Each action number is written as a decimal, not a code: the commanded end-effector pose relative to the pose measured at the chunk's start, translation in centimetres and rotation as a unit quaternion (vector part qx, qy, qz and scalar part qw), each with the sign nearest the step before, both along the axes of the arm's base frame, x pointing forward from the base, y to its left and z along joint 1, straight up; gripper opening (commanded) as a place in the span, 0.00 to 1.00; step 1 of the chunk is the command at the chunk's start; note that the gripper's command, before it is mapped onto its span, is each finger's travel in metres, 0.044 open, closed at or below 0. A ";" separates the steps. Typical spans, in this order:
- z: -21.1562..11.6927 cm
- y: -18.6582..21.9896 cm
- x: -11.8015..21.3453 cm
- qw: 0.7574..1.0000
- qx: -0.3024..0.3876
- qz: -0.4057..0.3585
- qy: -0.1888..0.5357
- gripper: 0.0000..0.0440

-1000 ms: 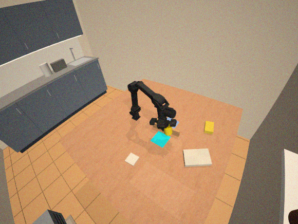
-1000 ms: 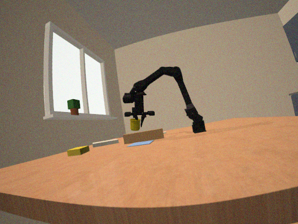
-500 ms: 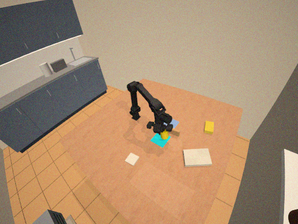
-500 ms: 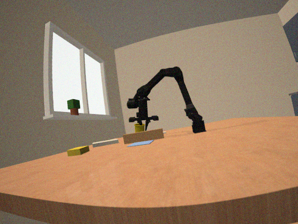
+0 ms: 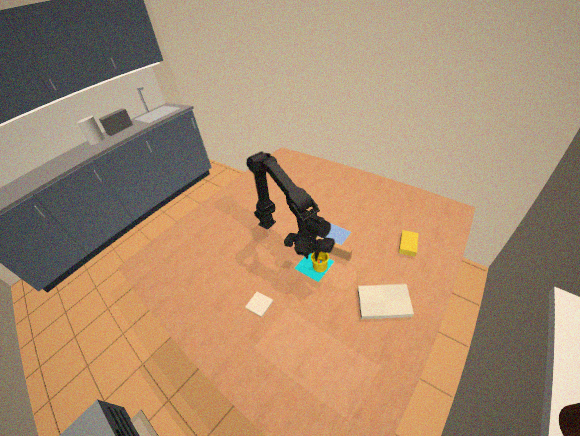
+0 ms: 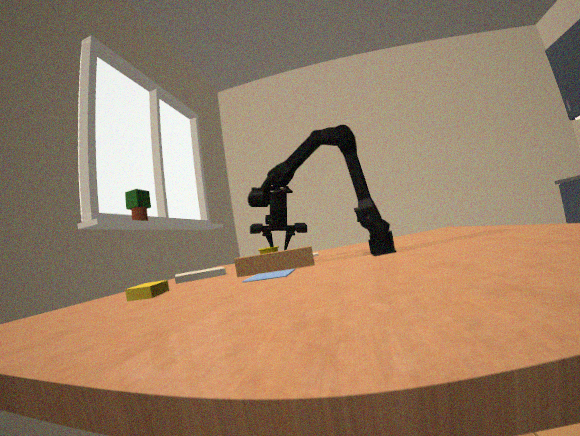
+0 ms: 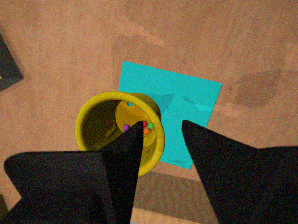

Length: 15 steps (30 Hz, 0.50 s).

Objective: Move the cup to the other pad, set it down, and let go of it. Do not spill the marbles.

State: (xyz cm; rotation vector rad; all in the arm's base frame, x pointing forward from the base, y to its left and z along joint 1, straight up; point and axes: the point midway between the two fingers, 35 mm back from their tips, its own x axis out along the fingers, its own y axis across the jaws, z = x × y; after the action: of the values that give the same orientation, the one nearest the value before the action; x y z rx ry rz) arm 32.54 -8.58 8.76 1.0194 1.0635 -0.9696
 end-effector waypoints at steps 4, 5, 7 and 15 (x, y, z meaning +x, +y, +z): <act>1.3 0.1 -0.4 1.000 0.010 -0.007 -0.019 0.44; 1.5 0.1 -0.5 1.000 0.012 -0.008 -0.022 0.45; 2.1 0.1 -0.7 0.999 0.014 -0.011 -0.028 0.48; 4.9 -0.3 -1.2 0.998 0.019 -0.023 -0.058 0.59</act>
State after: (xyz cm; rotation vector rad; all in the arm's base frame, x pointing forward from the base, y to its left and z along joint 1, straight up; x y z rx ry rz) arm 31.33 -8.67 12.68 1.1058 0.9924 -0.9252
